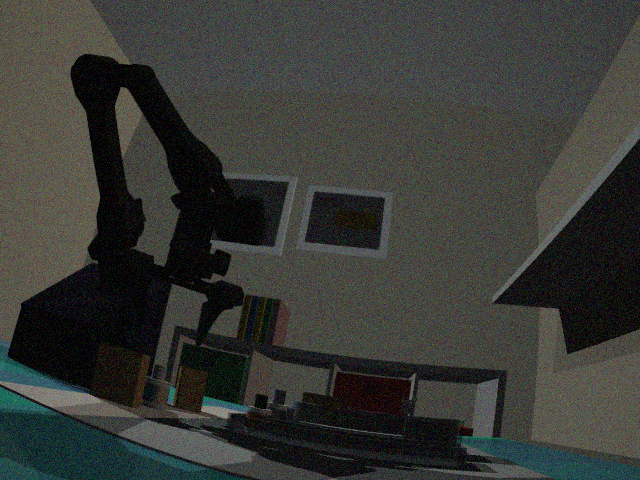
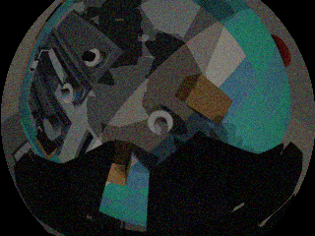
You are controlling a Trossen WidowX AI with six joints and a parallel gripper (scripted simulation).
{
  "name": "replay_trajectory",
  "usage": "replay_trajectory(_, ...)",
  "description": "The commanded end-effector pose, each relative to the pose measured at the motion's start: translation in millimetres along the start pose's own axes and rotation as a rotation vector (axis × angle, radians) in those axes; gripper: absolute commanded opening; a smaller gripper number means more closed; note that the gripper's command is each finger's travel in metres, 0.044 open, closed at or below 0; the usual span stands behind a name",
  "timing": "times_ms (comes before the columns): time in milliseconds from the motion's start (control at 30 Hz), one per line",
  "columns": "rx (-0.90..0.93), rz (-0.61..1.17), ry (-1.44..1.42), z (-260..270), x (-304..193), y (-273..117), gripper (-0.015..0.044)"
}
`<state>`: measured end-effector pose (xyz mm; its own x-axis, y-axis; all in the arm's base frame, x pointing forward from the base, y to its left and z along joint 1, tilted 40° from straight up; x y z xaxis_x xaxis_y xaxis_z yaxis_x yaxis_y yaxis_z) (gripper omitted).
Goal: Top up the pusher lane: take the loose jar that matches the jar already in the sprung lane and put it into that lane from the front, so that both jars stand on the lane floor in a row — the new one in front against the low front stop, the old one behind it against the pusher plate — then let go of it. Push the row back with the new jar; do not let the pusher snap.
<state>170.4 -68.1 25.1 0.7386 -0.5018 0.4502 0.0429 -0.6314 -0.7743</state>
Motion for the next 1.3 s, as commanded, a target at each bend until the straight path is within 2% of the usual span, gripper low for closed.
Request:
replay_trajectory(0, -0.024, -0.002, 0.008, -2.6, -3.4, 1.4, 0.044)
replay_trajectory(333, -0.025, -0.002, 0.008, -2.1, -3.1, 31.9, 0.044)
replay_trajectory(1100, -0.026, -0.003, 0.008, -3.5, -3.8, 62.3, 0.044)
replay_trajectory(1267, -0.026, -0.003, 0.008, -3.5, -3.8, 62.3, 0.0309)
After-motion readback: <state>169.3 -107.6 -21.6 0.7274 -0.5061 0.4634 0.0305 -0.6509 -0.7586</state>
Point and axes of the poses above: the point midway between the two fingers, 35 mm back from their tips, its own y axis out along the fingers, its own z axis across the jaws, x = y × z, the point moved 1 cm from there along -y, back along the fingers, and after that the axes turned 2 degrees about -y, right-handed, at the moved point
